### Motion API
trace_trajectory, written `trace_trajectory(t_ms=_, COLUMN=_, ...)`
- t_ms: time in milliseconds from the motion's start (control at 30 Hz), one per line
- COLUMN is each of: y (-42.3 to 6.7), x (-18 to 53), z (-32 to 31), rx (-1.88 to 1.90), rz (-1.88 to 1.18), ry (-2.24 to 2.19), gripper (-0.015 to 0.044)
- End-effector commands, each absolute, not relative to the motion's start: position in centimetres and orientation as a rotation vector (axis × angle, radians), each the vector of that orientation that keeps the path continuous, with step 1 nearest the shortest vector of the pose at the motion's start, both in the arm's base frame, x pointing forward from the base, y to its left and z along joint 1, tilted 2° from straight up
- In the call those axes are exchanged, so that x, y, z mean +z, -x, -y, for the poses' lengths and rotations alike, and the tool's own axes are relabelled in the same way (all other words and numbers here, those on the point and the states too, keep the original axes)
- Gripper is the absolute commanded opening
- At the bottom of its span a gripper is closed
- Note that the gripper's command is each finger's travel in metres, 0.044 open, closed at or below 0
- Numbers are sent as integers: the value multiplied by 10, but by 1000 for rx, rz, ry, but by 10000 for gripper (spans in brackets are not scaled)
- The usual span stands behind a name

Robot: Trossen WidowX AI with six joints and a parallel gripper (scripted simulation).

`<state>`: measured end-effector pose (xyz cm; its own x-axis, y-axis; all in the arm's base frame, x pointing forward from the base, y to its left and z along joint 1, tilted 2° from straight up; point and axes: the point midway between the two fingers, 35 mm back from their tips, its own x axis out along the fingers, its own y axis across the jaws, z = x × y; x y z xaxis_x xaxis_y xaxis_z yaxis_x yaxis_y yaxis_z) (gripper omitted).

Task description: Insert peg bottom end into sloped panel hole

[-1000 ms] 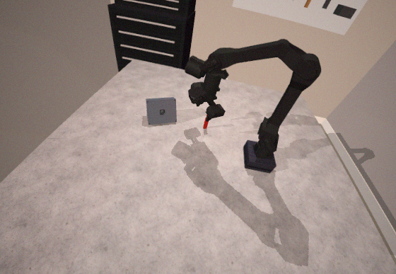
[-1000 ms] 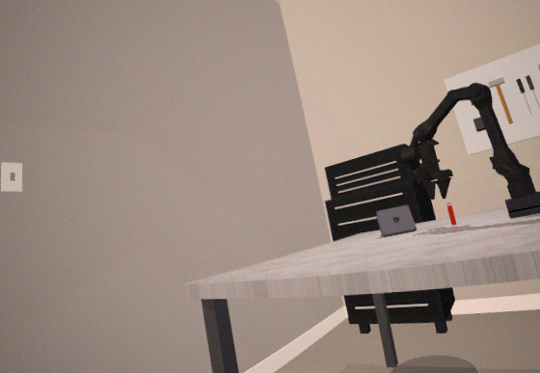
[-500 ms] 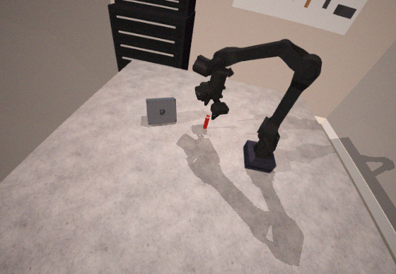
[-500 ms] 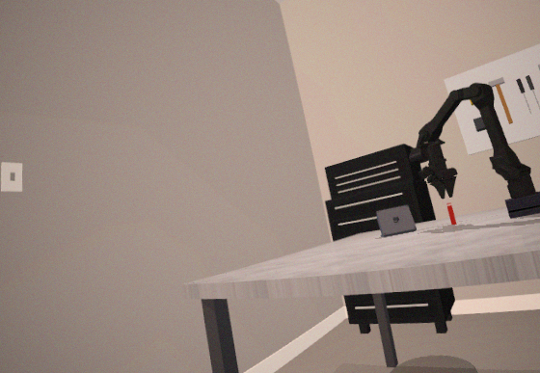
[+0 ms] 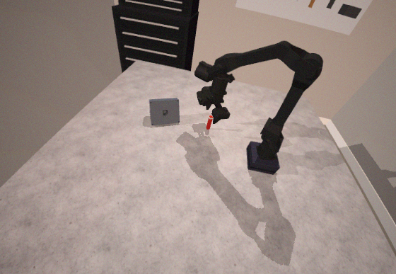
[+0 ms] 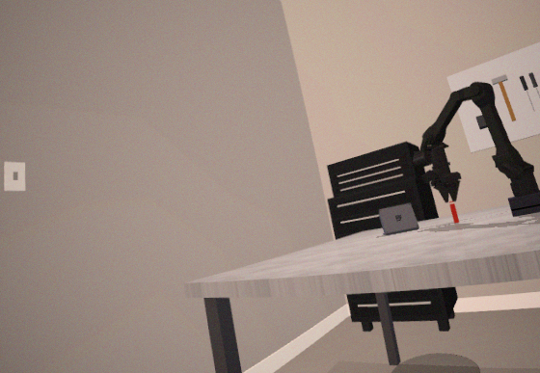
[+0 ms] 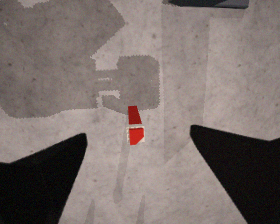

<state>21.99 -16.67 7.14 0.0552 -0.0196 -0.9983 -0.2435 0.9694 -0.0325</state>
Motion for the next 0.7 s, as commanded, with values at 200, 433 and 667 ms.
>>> trace_trajectory(t_ms=200, y=-220, x=55, z=165, rx=174, rz=-1512, ry=203, gripper=440)
trace_trajectory(t_ms=433, y=-220, x=43, z=165, rx=174, rz=-1512, ry=203, gripper=440)
trace_trajectory(t_ms=667, y=-220, x=32, z=165, rx=174, rz=-1512, ry=203, gripper=440)
